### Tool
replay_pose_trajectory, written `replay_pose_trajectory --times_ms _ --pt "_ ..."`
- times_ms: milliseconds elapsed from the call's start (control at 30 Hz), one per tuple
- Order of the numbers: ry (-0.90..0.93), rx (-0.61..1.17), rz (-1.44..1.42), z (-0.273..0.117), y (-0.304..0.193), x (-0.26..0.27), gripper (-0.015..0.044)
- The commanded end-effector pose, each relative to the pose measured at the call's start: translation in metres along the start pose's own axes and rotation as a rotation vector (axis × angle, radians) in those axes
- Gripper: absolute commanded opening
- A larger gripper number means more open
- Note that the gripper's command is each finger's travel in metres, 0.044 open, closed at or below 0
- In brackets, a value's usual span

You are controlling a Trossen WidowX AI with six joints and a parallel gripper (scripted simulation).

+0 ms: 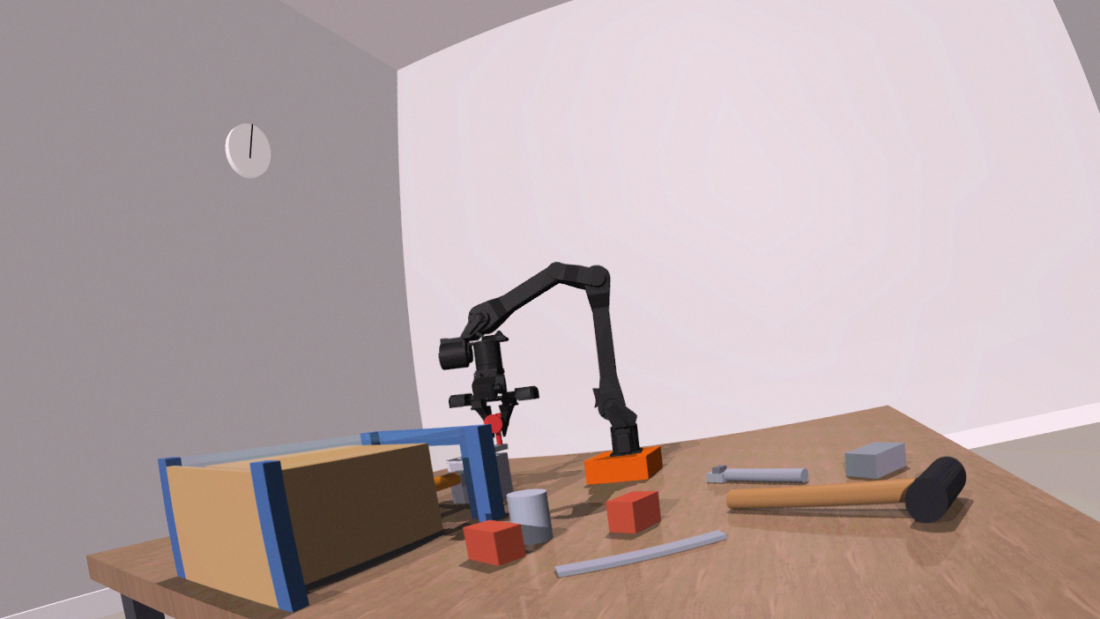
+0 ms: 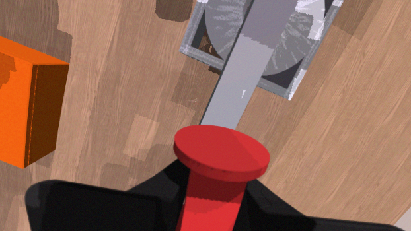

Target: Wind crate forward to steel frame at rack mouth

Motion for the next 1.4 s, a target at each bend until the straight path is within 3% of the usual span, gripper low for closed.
replay_pose_trajectory --times_ms 0,1367 --pt "0.001 -0.001 -0.003 0.002 0.000 -0.009 0.0000" --pt "-0.004 -0.002 -0.003 0.001 0.014 -0.065 0.0000"
Point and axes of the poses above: the point midway between the two fingers, 35 mm back from their tips, its own z axis out along the fingers, its own x axis across the jaws, y = z × x, the point moved 1 cm from there along -z, back along the fingers, and after that the axes turned 5 degrees about z, right-handed, at the moved point
